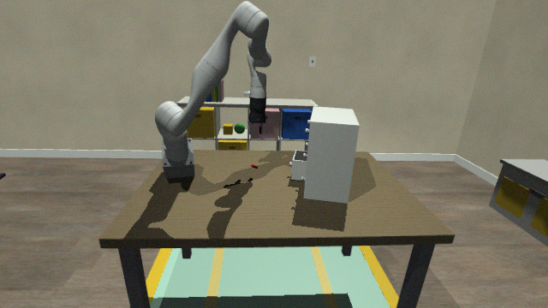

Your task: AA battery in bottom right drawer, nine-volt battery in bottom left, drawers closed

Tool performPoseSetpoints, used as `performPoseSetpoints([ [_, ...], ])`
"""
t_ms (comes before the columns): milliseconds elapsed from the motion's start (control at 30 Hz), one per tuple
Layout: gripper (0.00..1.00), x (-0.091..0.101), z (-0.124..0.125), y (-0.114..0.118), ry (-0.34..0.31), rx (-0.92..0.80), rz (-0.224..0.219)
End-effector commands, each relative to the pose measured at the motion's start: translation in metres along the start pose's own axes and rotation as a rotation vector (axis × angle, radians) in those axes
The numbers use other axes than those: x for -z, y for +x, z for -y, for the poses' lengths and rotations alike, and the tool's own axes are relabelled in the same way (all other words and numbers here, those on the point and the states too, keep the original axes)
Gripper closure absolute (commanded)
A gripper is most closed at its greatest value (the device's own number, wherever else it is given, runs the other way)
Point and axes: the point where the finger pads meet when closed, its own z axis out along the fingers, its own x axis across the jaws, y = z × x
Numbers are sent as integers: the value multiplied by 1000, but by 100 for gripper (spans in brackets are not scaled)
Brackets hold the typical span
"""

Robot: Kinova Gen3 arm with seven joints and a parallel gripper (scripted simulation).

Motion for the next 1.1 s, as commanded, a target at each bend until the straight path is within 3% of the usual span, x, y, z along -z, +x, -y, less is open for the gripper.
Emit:
performPoseSetpoints([
  [0,0,1,1,-1,4,71,3],
  [400,0,8,4,-11,9,487,-10],
  [1067,0,16,3,-16,12,861,-28],
])
